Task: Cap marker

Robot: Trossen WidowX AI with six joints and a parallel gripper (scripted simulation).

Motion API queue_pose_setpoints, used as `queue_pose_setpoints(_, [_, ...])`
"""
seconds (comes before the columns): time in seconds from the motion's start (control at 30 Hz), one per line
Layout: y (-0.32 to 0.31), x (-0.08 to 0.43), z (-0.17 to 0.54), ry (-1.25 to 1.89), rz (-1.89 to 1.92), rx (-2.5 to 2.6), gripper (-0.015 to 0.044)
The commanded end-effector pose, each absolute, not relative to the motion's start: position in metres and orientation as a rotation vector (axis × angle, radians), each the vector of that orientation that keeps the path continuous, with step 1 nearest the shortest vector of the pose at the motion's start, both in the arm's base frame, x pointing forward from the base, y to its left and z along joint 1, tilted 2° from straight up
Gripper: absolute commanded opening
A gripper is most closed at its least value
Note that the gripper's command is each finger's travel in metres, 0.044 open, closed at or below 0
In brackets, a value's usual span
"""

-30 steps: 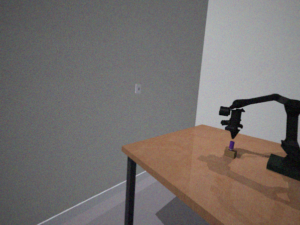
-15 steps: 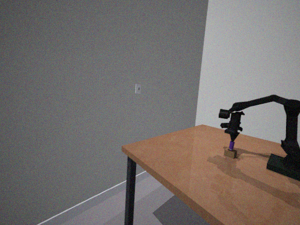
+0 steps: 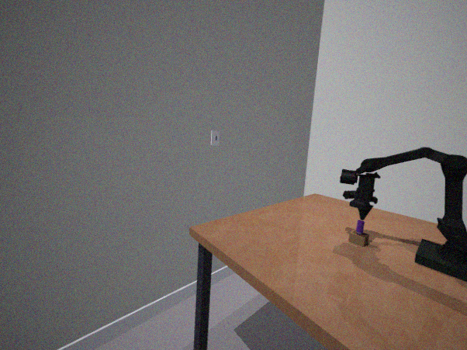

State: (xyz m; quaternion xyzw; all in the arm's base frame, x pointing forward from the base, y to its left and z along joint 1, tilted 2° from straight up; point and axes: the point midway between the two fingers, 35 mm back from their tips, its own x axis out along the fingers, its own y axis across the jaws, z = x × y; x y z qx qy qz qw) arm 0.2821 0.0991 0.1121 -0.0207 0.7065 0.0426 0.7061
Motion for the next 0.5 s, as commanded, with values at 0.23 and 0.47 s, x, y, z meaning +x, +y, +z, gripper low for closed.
queue_pose_setpoints(0.23, [0.097,0.283,0.193,1.556,0.098,-0.044,0.0000])
queue_pose_setpoints(0.47, [0.097,0.283,0.193,1.556,0.098,-0.044,0.0157])
